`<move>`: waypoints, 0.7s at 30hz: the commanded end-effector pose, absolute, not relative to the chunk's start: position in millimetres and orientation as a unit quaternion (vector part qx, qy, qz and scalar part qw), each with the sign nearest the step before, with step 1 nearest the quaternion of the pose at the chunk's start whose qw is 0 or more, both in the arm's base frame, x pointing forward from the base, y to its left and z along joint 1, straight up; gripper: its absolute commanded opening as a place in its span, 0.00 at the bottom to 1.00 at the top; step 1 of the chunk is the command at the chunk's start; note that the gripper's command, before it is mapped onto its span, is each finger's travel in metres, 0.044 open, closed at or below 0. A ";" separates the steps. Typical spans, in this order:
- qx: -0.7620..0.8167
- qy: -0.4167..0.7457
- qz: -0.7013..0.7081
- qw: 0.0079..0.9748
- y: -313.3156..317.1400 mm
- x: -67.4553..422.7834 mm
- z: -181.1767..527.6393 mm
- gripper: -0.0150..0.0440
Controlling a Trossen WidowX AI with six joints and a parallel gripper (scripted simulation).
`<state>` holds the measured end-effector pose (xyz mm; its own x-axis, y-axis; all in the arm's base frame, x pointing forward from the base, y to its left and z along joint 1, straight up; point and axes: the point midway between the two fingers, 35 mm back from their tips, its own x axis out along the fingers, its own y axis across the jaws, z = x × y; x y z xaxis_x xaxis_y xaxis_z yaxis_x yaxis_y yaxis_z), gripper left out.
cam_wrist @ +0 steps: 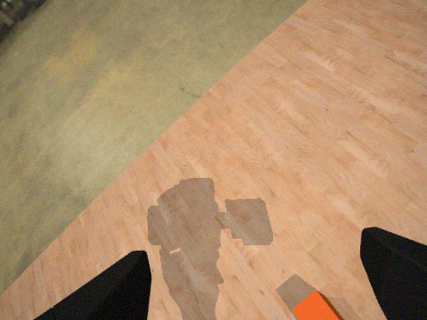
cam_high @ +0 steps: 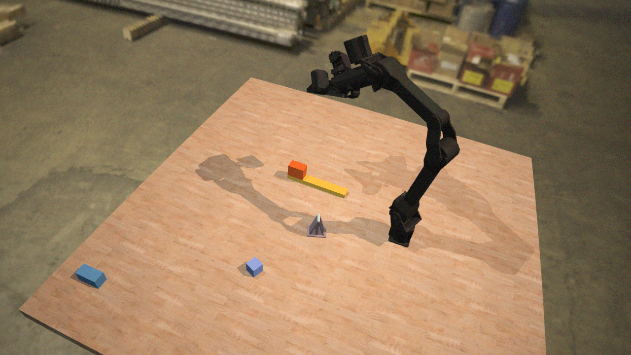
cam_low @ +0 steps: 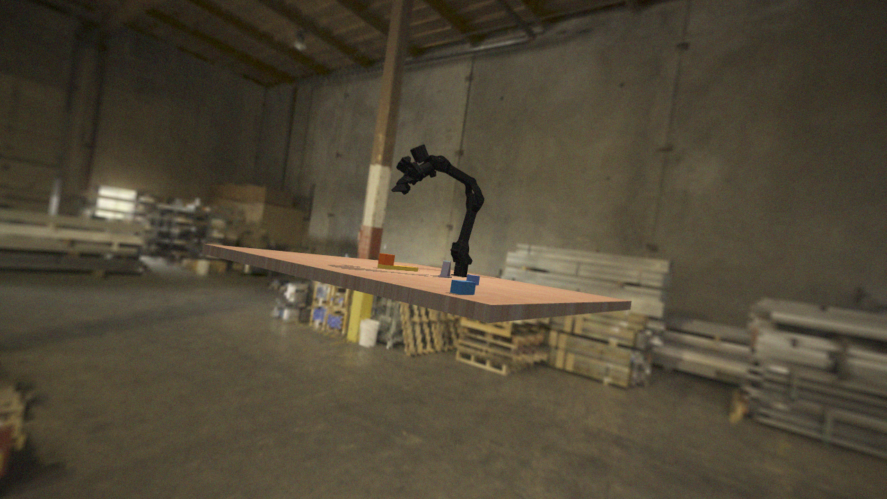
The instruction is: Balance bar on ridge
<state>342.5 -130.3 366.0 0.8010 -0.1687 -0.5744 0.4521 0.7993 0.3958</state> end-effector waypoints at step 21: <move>0.043 0.653 -0.054 0.754 -108.0 327.4 181.3 0.79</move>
